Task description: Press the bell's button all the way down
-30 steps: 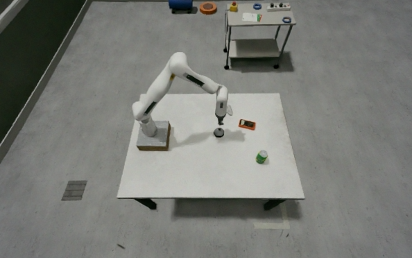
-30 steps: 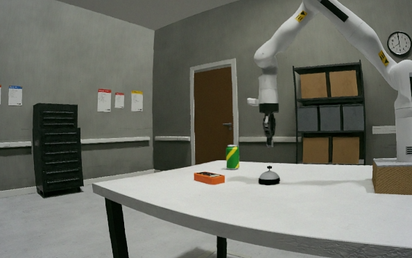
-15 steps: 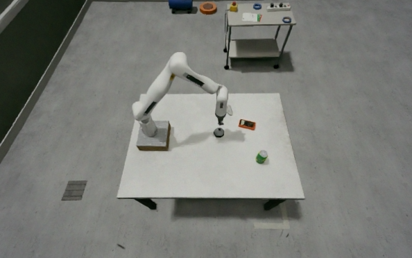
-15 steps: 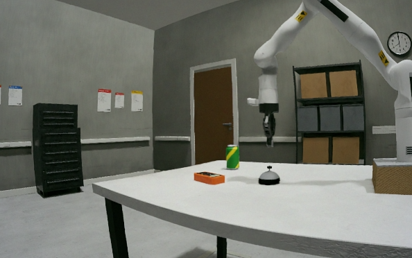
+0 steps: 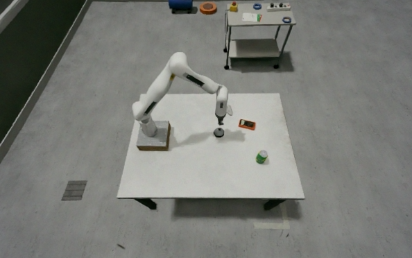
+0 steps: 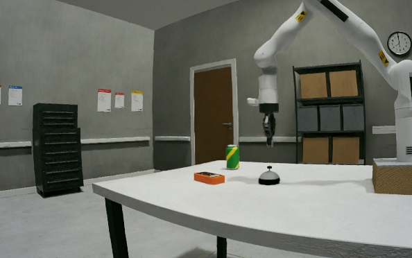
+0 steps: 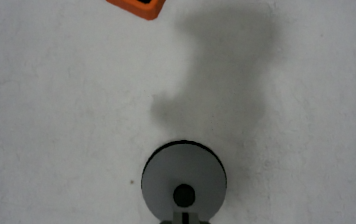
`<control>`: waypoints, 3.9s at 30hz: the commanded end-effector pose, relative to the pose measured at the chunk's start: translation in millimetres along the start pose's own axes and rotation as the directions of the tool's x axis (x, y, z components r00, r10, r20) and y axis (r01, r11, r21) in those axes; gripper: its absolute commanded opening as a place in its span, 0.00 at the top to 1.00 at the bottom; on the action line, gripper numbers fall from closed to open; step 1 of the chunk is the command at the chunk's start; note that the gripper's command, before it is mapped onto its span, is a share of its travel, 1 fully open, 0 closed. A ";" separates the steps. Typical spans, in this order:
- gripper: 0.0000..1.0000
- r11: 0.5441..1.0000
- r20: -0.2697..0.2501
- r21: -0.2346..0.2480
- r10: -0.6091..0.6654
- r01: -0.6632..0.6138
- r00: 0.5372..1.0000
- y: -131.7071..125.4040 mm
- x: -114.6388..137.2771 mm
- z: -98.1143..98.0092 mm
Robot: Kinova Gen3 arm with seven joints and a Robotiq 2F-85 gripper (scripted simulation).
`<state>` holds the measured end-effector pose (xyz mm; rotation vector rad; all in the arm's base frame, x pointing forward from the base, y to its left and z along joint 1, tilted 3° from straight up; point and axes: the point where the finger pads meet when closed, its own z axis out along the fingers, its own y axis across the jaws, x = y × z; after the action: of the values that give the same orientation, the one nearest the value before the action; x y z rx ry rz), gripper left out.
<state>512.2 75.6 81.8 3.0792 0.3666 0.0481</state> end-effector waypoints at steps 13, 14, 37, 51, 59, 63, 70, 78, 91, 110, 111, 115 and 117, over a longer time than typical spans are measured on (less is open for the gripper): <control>0.90 1.000 -0.002 0.000 0.000 0.000 1.000 0.0 0.6 0.2; 0.90 1.000 -0.002 0.000 0.000 0.000 1.000 0.0 0.6 0.6; 0.90 1.000 -0.002 0.000 0.000 0.000 1.000 0.1 1.0 28.9; 0.90 1.000 -0.002 0.000 0.000 0.000 1.000 0.1 1.3 50.0; 0.90 1.000 -0.002 0.000 0.000 0.000 1.000 0.1 1.4 58.2; 0.90 1.000 -0.002 0.000 0.000 0.000 1.000 0.1 1.4 59.3; 0.90 1.000 -0.002 0.000 0.000 0.000 1.000 0.1 1.4 60.5; 0.90 1.000 -0.002 0.000 0.000 0.000 1.000 0.1 1.4 60.5; 0.90 1.000 -0.002 0.000 0.000 0.000 1.000 0.1 1.4 60.5; 0.90 1.000 -0.002 0.000 0.000 0.000 1.000 0.1 1.4 62.6; 0.90 1.000 -0.002 0.000 0.000 0.000 1.000 0.1 1.4 62.6; 0.90 1.000 -0.002 0.000 0.000 0.000 1.000 0.1 1.4 66.1; 0.90 1.000 -0.002 0.000 0.000 0.000 1.000 0.1 1.4 68.4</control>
<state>516.3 73.9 16.2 3.0800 0.3676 0.0544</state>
